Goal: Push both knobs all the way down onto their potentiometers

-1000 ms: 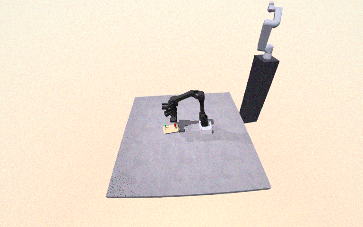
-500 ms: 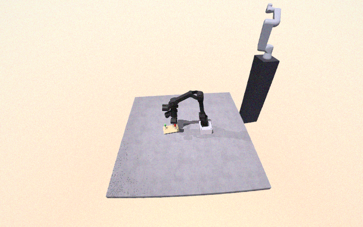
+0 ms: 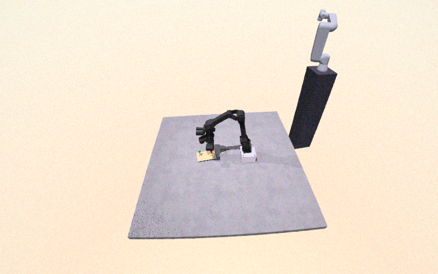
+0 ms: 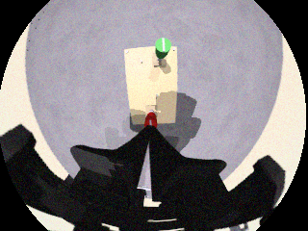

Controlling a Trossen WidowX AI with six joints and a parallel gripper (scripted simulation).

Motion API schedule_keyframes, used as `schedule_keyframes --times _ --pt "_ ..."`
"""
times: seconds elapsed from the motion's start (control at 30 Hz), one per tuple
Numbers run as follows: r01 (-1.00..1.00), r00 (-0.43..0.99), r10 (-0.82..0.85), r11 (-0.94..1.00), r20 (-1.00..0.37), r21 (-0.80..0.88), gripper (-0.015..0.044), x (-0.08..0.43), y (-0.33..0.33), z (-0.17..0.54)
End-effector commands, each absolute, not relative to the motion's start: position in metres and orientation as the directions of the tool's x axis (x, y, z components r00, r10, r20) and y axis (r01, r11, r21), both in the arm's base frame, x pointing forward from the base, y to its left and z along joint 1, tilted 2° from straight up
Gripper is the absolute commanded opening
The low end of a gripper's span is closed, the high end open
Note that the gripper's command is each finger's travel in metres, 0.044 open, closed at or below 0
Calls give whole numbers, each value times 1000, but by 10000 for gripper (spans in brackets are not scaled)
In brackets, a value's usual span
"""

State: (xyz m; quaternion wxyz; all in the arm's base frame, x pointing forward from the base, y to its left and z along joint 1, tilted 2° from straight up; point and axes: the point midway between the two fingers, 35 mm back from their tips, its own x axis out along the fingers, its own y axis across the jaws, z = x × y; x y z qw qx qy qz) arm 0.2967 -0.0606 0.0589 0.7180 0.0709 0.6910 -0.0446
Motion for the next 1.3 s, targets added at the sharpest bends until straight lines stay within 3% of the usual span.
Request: schedule_keyframes --times 0.0,1.27 --pt "160 31 31 986 -999 36 0 295 -61 51" --pt "160 31 31 986 -999 36 0 295 -60 45"
